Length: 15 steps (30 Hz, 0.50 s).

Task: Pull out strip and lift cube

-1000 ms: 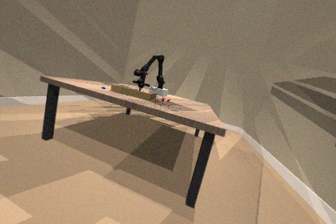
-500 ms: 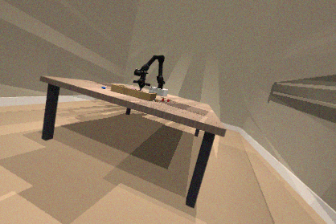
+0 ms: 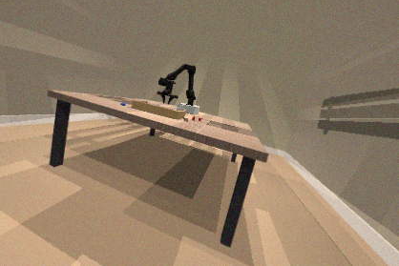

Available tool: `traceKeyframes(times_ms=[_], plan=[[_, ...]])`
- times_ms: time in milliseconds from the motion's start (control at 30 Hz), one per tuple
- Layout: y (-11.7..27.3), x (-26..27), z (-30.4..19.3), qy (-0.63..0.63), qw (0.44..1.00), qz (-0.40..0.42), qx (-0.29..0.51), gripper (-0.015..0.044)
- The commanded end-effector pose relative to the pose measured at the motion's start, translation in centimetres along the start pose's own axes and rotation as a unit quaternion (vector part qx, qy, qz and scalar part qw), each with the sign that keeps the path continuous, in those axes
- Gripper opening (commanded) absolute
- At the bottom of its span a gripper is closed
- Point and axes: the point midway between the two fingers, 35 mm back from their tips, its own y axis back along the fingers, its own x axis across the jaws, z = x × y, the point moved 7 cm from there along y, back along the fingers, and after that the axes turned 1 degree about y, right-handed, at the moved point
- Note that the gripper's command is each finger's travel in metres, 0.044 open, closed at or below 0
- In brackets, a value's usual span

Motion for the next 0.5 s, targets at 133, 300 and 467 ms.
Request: traceKeyframes(times_ms=[133, 300, 467], plan=[[0.3, -0.1, 3.0, -0.001, 1.0, -0.002, -0.002, 0.0394], [0.5, -0.1, 4.9, -0.001, 1.0, -0.002, -0.002, 0.044], [0.7, -0.1, 6.8, -0.001, 1.0, -0.002, -0.003, 0.044]])
